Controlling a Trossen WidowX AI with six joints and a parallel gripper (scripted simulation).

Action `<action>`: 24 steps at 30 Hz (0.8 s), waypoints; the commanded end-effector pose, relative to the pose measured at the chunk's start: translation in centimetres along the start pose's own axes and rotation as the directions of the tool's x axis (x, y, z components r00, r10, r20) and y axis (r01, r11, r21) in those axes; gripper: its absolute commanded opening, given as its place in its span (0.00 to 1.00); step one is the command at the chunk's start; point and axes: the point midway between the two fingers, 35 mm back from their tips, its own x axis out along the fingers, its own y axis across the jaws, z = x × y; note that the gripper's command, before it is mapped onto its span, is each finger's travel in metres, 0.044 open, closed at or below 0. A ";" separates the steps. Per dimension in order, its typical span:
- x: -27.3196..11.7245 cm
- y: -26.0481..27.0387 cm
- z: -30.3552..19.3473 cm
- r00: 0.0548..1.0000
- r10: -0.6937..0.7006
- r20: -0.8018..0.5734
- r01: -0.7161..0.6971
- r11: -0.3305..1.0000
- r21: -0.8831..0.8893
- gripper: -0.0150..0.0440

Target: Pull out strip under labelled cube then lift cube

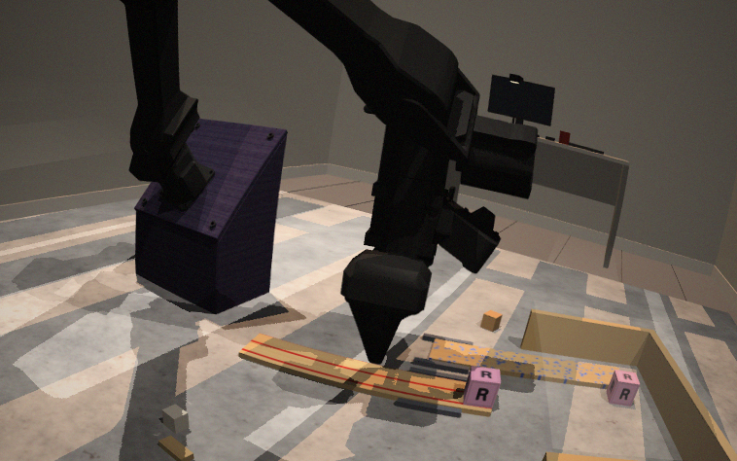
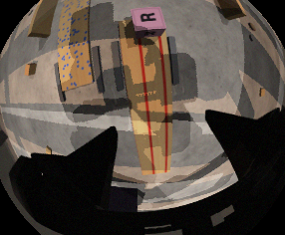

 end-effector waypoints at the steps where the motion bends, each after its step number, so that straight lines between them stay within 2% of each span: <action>1: -0.3 -0.1 1.5 1.000 0.003 0.005 -0.003 1.000 0.005 1.00; 24: -1.4 -0.7 9.2 1.000 0.003 0.009 -0.003 1.000 0.008 1.00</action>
